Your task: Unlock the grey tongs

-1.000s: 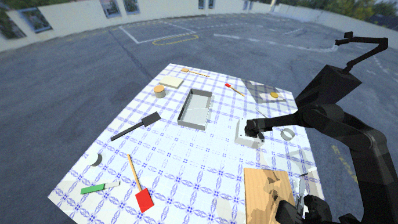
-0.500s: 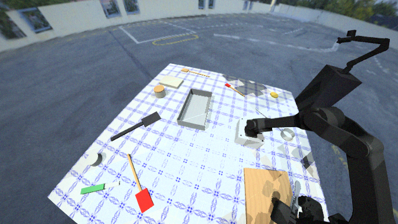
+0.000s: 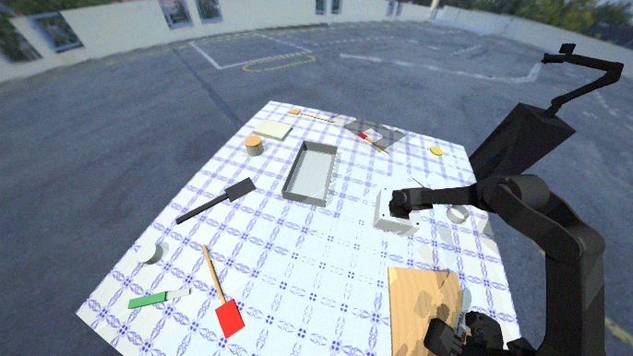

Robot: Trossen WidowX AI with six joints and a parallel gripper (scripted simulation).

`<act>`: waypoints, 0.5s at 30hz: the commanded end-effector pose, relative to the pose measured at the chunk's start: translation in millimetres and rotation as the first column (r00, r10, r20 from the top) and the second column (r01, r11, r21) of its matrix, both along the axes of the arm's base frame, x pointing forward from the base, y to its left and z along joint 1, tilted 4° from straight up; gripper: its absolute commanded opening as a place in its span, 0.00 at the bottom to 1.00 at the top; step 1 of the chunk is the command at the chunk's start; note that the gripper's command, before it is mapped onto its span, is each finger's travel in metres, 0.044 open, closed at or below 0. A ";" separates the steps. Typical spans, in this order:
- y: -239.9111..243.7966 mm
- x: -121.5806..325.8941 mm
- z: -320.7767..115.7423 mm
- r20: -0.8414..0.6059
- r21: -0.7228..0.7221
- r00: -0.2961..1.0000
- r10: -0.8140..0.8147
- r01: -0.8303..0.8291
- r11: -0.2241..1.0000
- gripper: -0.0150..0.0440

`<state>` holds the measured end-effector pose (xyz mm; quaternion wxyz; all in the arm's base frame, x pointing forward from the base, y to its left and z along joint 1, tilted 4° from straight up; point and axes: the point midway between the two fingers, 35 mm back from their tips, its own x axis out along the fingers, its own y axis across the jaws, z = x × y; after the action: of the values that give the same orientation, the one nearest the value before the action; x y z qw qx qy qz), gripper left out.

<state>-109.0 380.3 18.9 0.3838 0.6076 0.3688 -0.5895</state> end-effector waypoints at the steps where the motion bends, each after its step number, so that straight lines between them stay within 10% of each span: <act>1: 0.1 0.1 -4.9 -0.001 0.003 1.000 -0.001 0.001 1.000 0.00; 15: -1.8 1.3 -24.7 0.000 0.002 1.000 0.000 0.000 1.000 0.00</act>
<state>-107.9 378.1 -4.4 0.3843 0.6076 0.3677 -0.5899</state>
